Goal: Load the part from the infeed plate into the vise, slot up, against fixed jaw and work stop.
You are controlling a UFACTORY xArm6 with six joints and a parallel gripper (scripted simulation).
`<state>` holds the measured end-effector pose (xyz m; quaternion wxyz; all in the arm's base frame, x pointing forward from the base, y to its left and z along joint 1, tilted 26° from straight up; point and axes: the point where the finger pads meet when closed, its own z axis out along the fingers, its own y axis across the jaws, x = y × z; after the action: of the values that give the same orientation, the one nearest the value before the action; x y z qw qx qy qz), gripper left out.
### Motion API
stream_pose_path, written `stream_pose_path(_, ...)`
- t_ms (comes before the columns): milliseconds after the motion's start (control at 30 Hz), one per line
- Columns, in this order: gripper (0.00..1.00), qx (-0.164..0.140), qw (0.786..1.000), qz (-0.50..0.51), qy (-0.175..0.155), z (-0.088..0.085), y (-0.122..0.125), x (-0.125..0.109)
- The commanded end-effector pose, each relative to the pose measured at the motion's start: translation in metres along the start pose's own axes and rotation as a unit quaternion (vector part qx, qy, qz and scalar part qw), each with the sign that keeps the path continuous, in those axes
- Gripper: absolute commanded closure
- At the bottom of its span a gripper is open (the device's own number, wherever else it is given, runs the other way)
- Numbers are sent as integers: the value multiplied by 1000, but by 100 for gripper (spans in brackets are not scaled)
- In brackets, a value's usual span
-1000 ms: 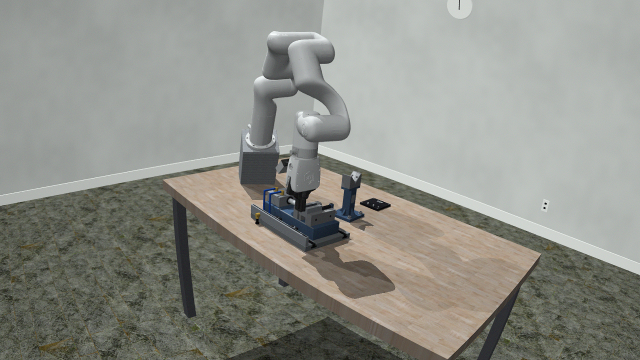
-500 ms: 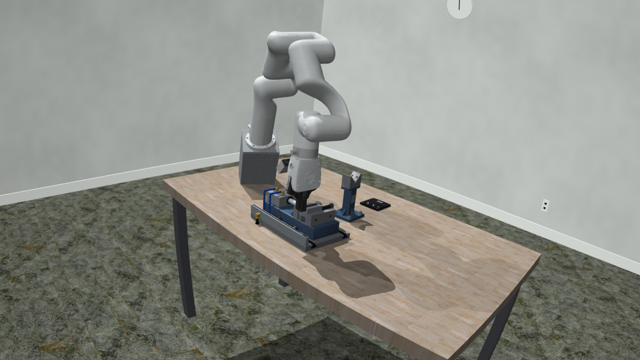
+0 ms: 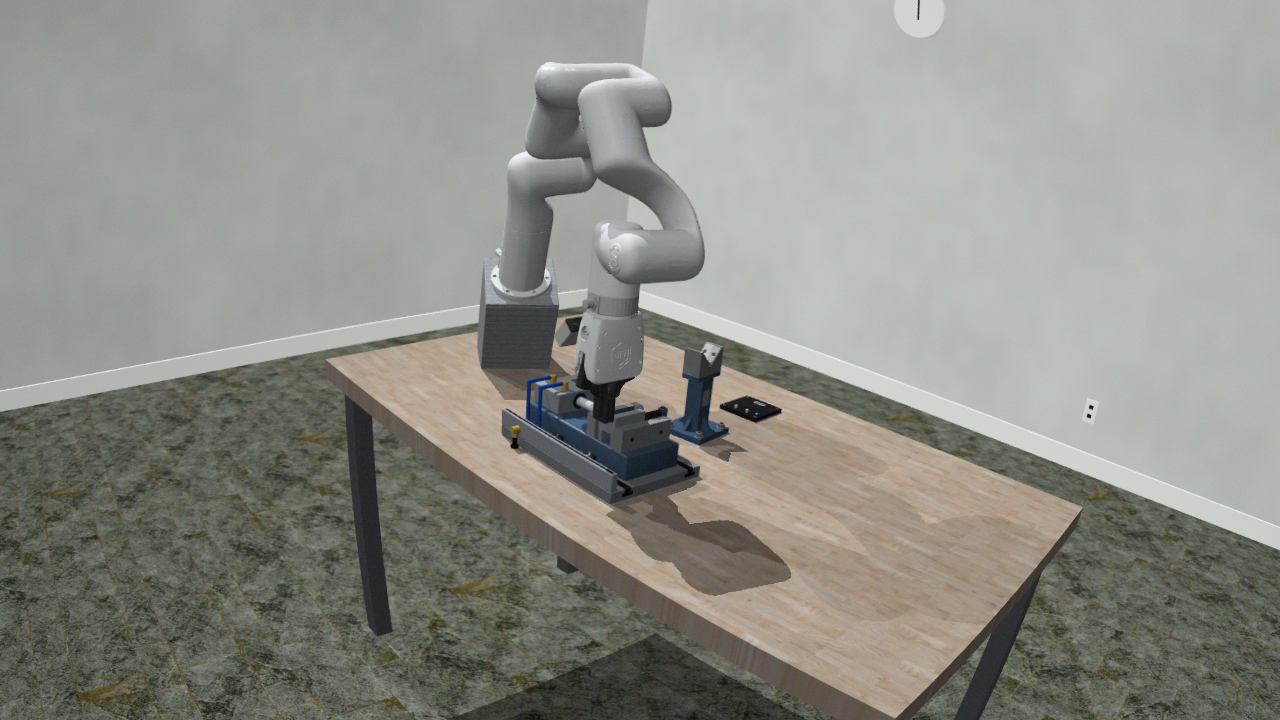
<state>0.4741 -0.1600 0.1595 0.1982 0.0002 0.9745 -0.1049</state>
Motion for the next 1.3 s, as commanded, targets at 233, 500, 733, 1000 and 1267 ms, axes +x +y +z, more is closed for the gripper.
stream_pose_path(233,100,0,1000,0,-1,-1,3,-1)
stream_pose_path(500,100,0,1000,0,-1,-1,5,-1)
stream_pose_path(733,100,0,1000,0,-1,-1,7,-1)
stream_pose_path(1000,100,0,1000,0,-1,-1,9,-1)
stream_pose_path(1267,100,0,1000,0,-1,-1,11,-1)
